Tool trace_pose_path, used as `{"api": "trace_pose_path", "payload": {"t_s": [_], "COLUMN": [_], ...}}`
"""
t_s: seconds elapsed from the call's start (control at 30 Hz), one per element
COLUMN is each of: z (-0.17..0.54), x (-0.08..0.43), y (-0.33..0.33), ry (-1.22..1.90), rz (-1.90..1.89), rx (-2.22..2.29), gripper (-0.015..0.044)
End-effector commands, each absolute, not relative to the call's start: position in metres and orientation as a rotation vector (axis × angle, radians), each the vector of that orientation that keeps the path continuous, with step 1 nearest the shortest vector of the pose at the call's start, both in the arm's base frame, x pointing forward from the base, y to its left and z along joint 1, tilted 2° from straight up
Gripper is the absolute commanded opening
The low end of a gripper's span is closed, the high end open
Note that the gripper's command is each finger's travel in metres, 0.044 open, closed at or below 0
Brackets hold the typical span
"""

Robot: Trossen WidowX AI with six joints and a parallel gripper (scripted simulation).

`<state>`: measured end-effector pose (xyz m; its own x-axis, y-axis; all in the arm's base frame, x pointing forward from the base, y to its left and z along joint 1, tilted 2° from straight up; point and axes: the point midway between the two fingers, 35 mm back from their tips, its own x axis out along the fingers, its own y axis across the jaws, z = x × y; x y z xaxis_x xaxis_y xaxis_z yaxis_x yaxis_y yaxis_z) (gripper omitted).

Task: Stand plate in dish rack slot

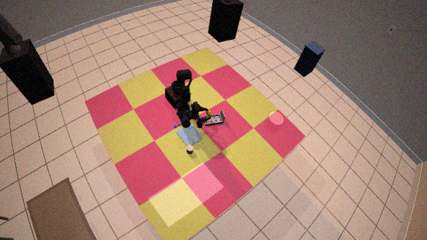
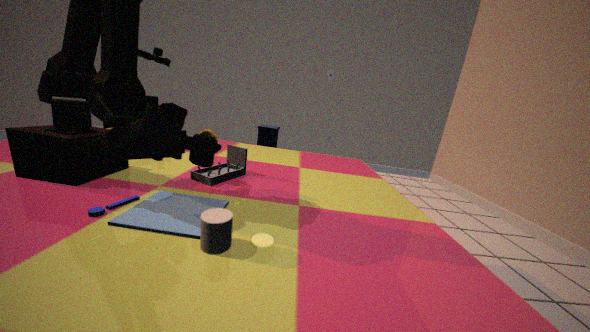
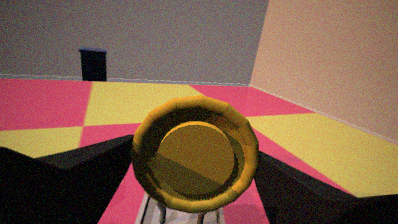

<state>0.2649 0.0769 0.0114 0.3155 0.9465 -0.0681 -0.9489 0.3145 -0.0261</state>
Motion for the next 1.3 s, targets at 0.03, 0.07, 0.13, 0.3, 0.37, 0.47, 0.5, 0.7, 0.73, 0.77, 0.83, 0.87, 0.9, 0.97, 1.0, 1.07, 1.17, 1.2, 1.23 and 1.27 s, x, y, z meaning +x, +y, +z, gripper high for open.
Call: {"api": "trace_pose_path", "payload": {"t_s": [0.03, 0.07, 0.13, 0.3, 0.37, 0.47, 0.5, 0.7, 0.73, 0.77, 0.83, 0.87, 0.9, 0.97, 1.0, 1.07, 1.17, 1.2, 1.23, 1.27], "z": [0.012, 0.01, 0.007, 0.001, -0.002, -0.005, -0.006, -0.012, -0.013, -0.013, -0.015, -0.015, -0.016, -0.017, -0.017, -0.021, -0.035, -0.037, -0.037, -0.036], "x": [0.265, 0.265, 0.266, 0.268, 0.268, 0.269, 0.269, 0.27, 0.27, 0.27, 0.27, 0.27, 0.269, 0.269, 0.269, 0.269, 0.27, 0.27, 0.27, 0.269], "y": [0.077, 0.078, 0.078, 0.08, 0.081, 0.083, 0.083, 0.086, 0.087, 0.087, 0.089, 0.089, 0.09, 0.091, 0.091, 0.091, 0.092, 0.092, 0.092, 0.092], "ry": [0.031, 0.032, 0.034, 0.039, 0.039, 0.039, 0.039, 0.038, 0.037, 0.037, 0.036, 0.035, 0.034, 0.033, 0.033, 0.032, 0.028, 0.027, 0.027, 0.028], "rz": [1.253, 1.253, 1.254, 1.255, 1.255, 1.256, 1.256, 1.256, 1.257, 1.257, 1.257, 1.257, 1.258, 1.258, 1.258, 1.259, 1.261, 1.261, 1.261, 1.262], "rx": [-0.066, -0.067, -0.067, -0.069, -0.07, -0.071, -0.072, -0.074, -0.074, -0.074, -0.075, -0.075, -0.075, -0.076, -0.076, -0.076, -0.078, -0.078, -0.078, -0.077], "gripper": [0.0, 0.0, 0.0, 0.0, 0.0, 0.0, 0.0, 0.0, 0.0, 0.0, 0.0, 0.0, 0.0, 0.0, 0.0, 0.0, 0.0, 0.0, 0.0, 0.0]}}
